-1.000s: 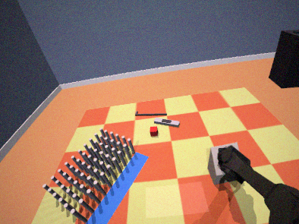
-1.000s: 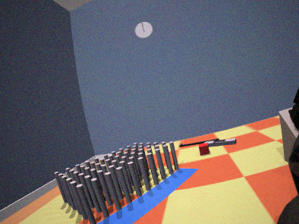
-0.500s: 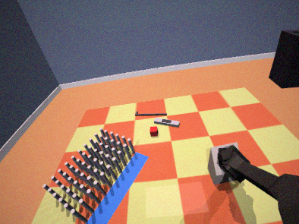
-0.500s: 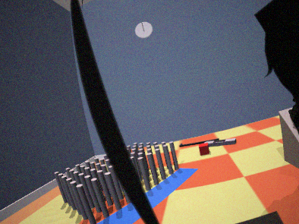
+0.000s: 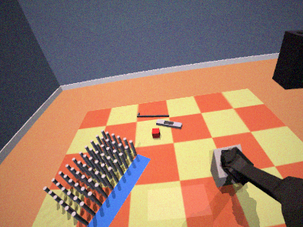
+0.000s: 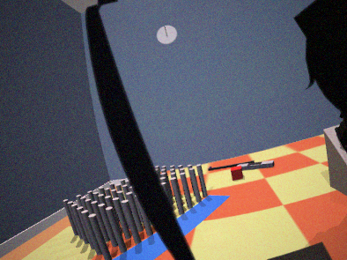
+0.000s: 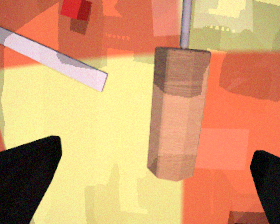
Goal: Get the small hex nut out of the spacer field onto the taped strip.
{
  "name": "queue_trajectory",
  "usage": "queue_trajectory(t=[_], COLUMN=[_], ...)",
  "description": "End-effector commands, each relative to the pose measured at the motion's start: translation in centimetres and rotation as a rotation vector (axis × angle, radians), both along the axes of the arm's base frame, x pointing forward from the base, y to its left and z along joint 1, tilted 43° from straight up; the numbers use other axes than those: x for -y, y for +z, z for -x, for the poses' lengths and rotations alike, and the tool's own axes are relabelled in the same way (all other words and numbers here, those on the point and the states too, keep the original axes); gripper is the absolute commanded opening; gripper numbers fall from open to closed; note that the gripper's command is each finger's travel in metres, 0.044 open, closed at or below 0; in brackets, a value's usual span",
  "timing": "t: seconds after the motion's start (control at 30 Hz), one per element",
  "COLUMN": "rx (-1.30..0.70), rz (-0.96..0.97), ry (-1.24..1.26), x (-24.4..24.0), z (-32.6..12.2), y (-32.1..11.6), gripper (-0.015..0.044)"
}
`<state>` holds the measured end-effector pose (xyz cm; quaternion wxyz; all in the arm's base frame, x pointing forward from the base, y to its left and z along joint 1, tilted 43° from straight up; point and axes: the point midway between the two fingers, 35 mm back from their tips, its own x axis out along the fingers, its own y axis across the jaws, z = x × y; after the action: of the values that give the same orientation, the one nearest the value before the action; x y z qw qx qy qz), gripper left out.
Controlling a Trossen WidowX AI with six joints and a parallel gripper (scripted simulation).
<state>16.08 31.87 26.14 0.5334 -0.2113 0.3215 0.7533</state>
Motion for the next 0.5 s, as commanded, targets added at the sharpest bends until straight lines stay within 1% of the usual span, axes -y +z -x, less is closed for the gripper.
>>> queue_trajectory(t=[0.0,0.1,0.17,0.47], rx=[0.001,0.001,-0.029,-0.489], rz=[-0.003,-0.003,0.008,0.116], ry=[0.004,0.004,-0.038,-0.578], x=[0.00,0.00,-0.05,-0.61], z=[0.03,0.03,-0.01,-0.43], y=[0.07,0.07,0.00,-0.80], gripper=[0.0440,0.0440,0.0440,0.0440])
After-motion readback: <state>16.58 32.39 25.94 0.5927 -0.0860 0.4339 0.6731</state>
